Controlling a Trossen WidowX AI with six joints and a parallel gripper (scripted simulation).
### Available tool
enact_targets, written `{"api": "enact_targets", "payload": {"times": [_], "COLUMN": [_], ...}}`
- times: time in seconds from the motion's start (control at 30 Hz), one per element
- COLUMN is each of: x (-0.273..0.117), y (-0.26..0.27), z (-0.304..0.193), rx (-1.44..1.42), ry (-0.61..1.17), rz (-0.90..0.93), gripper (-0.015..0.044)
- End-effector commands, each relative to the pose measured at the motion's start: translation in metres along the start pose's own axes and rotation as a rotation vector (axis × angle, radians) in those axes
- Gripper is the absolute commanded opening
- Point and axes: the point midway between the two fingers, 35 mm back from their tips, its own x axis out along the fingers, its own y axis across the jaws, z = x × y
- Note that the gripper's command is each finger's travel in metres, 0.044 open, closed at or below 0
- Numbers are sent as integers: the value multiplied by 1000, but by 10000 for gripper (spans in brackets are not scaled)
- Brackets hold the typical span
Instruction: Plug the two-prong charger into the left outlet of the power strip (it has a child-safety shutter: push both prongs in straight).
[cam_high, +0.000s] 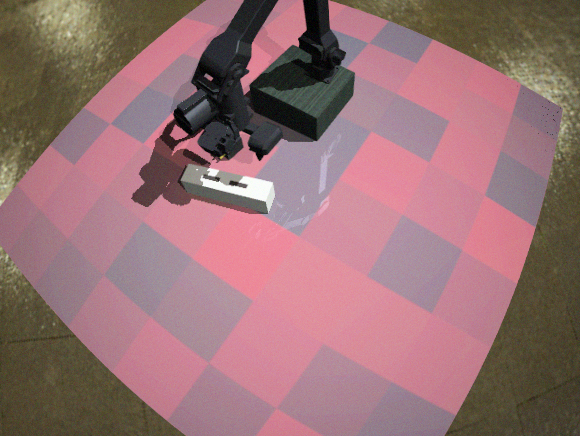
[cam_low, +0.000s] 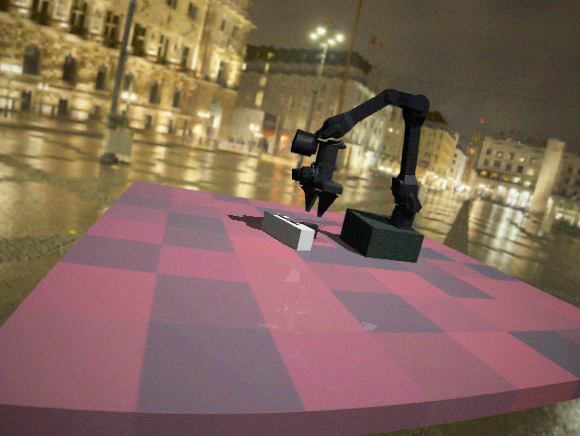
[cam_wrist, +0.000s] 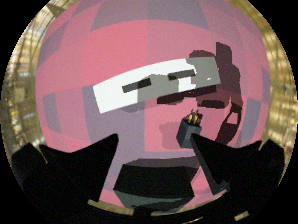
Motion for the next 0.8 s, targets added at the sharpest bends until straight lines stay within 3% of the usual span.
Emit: {"api": "enact_targets", "payload": {"times": [0.0,0.4,0.77], "x": [3,7,19], "y": [-19,-67,-71], "z": [-6,-27,-28], "rx": [42,160,167], "ry": [29,104,108], "rz": [-21,-62,-64], "gripper": [440,440,440]}}
